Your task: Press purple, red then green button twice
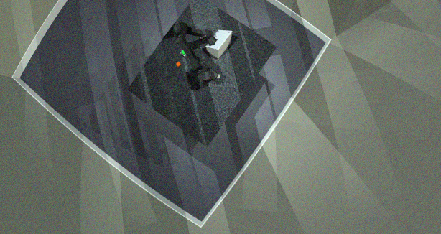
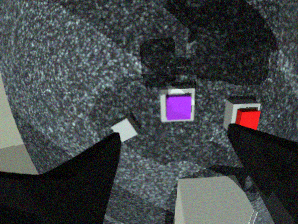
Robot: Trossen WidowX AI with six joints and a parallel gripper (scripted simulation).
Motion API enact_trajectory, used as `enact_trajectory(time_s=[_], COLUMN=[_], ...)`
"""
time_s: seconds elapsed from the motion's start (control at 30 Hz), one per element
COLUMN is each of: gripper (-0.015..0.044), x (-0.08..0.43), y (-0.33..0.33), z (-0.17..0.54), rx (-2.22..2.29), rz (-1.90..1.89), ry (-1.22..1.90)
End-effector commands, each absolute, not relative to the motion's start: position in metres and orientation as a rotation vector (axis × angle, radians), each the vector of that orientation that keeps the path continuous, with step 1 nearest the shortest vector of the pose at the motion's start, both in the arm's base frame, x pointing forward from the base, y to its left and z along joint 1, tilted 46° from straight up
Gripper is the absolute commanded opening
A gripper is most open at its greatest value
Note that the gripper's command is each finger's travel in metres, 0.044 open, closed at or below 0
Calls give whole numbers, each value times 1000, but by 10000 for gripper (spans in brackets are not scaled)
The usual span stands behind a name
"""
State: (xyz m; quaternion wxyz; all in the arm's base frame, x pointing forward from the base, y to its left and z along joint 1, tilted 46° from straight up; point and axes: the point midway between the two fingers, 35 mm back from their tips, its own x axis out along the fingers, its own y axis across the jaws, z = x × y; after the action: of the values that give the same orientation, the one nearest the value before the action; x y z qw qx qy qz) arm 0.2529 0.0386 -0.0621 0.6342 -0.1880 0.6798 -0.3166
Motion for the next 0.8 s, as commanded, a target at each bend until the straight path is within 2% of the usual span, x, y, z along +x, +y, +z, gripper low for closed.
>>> enact_trajectory(time_s=[0.0,0.07,0.23,0.53,0.77], gripper=[400,400,269,32,20], x=[239,239,230,229,229], y=[32,32,-9,-11,-11], z=[-54,-54,-95,-97,-97], rx=[-458,-458,-459,-460,-460], rz=[-781,-781,-783,-783,-783], ry=[1559,1559,1558,1558,1558])
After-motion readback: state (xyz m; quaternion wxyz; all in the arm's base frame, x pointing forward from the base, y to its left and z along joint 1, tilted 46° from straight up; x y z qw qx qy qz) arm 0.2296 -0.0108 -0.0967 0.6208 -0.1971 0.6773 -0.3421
